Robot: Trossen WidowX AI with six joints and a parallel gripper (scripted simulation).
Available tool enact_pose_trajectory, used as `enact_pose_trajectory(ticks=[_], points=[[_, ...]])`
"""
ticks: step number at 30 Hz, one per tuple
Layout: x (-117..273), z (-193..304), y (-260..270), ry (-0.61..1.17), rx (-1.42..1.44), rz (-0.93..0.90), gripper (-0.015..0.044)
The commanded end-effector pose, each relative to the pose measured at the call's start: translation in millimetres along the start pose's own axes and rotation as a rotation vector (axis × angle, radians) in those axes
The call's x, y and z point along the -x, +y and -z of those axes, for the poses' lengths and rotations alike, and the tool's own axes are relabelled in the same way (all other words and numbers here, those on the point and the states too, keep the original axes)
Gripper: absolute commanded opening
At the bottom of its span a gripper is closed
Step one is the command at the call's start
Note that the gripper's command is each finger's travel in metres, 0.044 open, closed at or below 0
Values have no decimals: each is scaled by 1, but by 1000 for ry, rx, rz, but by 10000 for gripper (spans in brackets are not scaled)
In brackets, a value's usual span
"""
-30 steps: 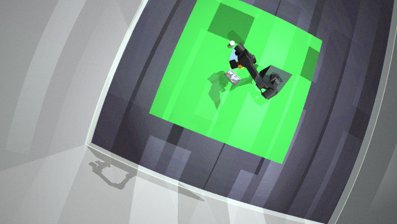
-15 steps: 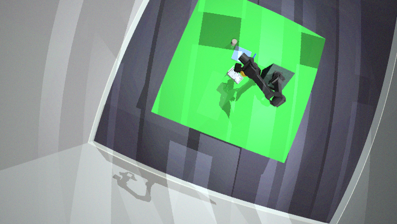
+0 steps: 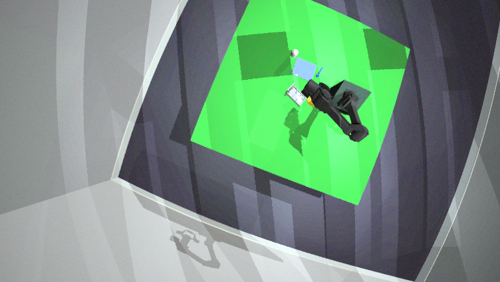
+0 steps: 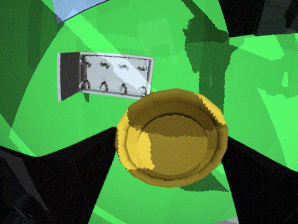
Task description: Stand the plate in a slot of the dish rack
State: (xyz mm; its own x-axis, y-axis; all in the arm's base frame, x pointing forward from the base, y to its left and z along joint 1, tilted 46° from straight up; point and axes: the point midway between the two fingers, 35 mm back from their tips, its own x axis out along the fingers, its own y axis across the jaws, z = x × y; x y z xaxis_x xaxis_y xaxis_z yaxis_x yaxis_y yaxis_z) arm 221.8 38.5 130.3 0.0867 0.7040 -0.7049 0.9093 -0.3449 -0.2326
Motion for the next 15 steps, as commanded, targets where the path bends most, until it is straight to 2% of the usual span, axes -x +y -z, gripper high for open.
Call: enact_pose_trajectory(ticks=[1, 6, 15], points=[[-2, 1, -7, 6, -62, 5, 0], [-4, -1, -7, -10, -53, 7, 0], [-32, -23, -7, -220, 61, 20, 0]])
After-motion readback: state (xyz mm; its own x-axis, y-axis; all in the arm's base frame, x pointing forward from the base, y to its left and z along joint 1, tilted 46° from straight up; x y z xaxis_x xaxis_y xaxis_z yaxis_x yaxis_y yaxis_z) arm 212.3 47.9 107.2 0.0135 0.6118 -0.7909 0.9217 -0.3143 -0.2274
